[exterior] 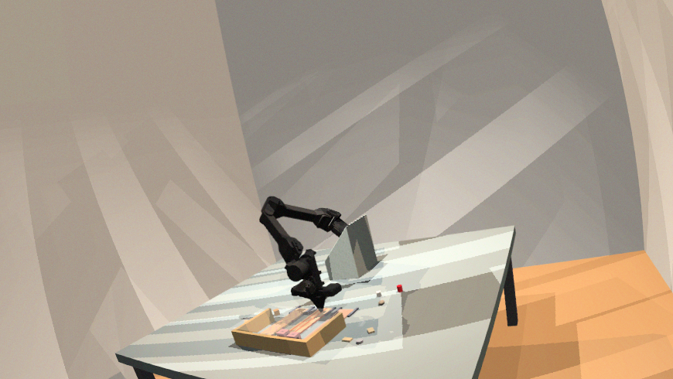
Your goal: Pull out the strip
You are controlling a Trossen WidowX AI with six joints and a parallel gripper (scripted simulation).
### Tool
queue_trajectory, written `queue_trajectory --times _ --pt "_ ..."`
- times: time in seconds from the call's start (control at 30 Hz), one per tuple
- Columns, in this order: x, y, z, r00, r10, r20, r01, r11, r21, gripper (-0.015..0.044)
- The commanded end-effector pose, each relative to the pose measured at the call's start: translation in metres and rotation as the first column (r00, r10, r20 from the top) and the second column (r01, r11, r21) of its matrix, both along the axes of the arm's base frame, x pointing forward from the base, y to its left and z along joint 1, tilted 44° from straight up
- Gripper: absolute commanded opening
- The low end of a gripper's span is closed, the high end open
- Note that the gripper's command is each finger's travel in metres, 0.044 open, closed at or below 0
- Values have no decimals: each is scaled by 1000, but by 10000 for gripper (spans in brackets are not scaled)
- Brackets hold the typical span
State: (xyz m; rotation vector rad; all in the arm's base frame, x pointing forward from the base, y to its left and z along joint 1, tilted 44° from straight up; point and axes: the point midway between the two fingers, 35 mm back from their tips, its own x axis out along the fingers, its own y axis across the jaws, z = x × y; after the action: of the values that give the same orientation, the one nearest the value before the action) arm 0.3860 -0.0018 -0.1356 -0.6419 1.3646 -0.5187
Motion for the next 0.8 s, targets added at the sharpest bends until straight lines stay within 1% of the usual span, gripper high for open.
queue_trajectory --times 0.0,0.5,0.77 --pt "0 -2 -1 1000 1 -2 -1 1000 -6 0" --pt "0 -3 -2 1000 1 -2 -1 1000 -6 0" --pt "-11 -4 -3 1000 1 -2 -1 1000 -6 0"
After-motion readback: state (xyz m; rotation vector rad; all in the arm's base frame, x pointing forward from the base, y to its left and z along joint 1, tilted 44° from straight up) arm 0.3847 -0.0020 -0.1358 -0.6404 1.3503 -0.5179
